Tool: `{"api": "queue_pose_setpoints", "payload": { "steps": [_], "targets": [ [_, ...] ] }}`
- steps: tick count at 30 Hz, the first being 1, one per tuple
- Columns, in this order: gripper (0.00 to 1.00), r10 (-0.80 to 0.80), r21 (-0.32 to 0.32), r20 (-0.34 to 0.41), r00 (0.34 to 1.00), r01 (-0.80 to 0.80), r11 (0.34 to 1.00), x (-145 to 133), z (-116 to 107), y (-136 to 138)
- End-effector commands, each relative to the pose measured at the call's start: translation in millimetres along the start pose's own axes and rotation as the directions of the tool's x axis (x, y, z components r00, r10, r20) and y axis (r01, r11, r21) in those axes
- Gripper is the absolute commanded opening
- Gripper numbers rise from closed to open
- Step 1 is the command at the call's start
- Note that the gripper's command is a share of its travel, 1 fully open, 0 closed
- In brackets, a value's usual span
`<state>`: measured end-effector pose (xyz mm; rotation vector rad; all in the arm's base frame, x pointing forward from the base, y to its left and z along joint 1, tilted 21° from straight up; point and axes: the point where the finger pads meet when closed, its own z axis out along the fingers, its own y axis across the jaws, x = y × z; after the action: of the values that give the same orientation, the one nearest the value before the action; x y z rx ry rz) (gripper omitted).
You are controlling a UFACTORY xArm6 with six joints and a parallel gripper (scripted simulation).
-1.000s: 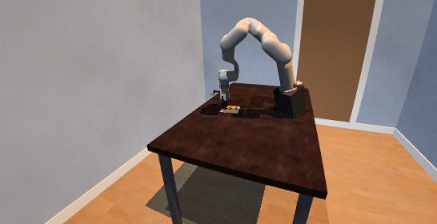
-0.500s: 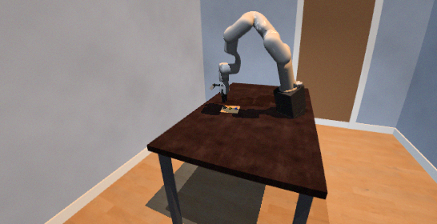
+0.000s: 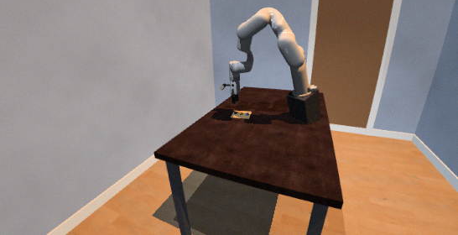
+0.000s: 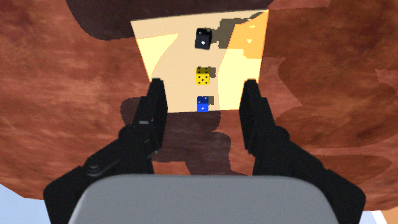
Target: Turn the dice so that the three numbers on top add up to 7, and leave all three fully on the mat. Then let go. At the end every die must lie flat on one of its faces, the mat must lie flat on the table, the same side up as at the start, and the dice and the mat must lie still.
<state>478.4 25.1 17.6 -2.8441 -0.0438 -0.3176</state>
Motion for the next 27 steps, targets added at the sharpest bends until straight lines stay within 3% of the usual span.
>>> {"api": "queue_pose_setpoints", "payload": {
  "steps": [1,22,27],
  "targets": [
    [1.0,0.0,-0.001,-0.003,1.0,0.0,1.0,2,-1,0],
    [1.0,0.0,-0.001,-0.003,1.0,0.0,1.0,2,-3,0],
    [1.0,0.0,-0.001,-0.003,1.0,0.0,1.0,2,-14,0]
  ]
}}
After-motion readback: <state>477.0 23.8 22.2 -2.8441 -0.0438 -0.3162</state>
